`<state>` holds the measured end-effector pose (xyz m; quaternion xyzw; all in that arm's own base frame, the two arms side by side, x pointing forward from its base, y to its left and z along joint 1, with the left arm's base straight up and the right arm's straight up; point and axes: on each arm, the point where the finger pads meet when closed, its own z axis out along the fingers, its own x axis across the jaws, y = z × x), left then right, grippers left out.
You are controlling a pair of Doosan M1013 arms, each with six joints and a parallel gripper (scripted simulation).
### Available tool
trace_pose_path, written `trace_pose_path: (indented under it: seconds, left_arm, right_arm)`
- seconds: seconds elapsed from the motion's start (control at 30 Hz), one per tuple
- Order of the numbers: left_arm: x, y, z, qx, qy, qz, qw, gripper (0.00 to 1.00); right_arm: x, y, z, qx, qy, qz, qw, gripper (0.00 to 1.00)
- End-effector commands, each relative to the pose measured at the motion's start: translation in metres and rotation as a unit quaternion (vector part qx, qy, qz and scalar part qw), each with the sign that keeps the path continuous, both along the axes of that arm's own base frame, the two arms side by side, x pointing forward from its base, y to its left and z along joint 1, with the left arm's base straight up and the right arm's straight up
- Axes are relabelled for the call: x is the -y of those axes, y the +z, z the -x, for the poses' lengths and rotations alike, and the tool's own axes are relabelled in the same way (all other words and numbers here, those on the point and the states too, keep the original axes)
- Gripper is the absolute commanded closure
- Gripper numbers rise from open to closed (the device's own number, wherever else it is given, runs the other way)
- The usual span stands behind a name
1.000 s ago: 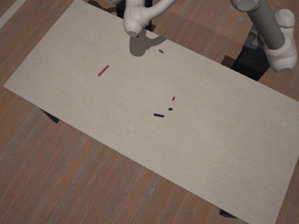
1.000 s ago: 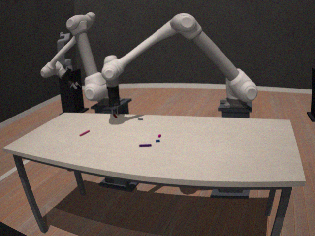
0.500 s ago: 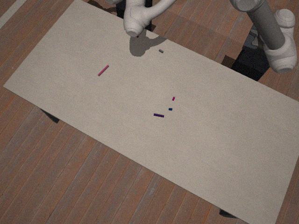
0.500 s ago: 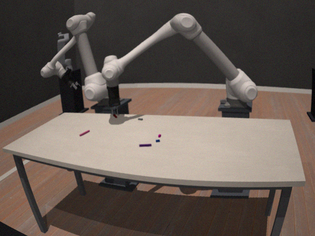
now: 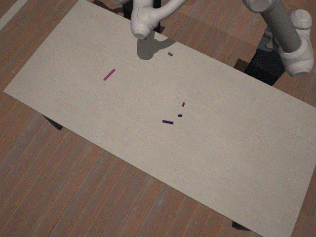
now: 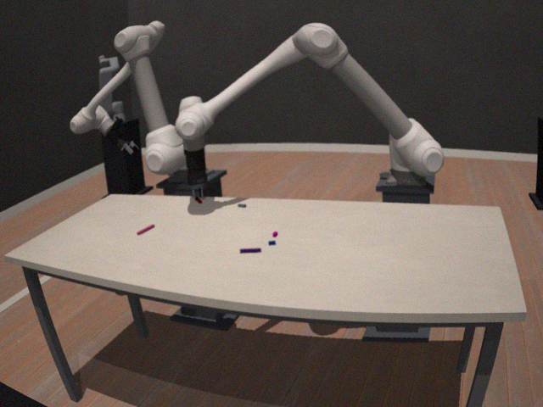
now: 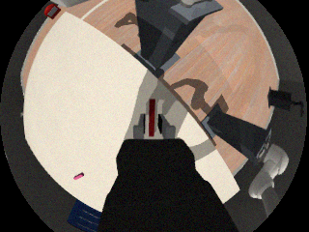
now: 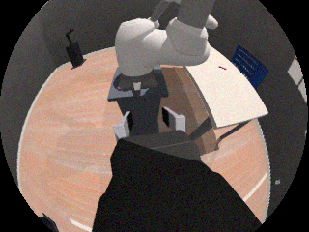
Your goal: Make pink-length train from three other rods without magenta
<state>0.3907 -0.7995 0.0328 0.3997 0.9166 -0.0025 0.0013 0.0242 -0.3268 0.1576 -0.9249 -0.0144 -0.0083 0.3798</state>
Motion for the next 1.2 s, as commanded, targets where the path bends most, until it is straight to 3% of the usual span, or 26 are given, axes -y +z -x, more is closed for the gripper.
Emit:
trace_pose_path:
  seconds: [0.0,1.17]
  left_arm:
    - [-0.0032,-0.0089,0.0019,0.001,0.001,-0.004,1.000,0.46]
    - [-0.0038,-0.0151,0.0021,0.001,0.001,-0.004,1.000,0.46]
  right_arm:
    - [-0.0030,0.0012,-0.0011,0.006,-0.004,-0.003,1.000,0.00]
    - [-0.0030,0.0012,-0.0011,0.006,-0.004,-0.003,1.000,0.00]
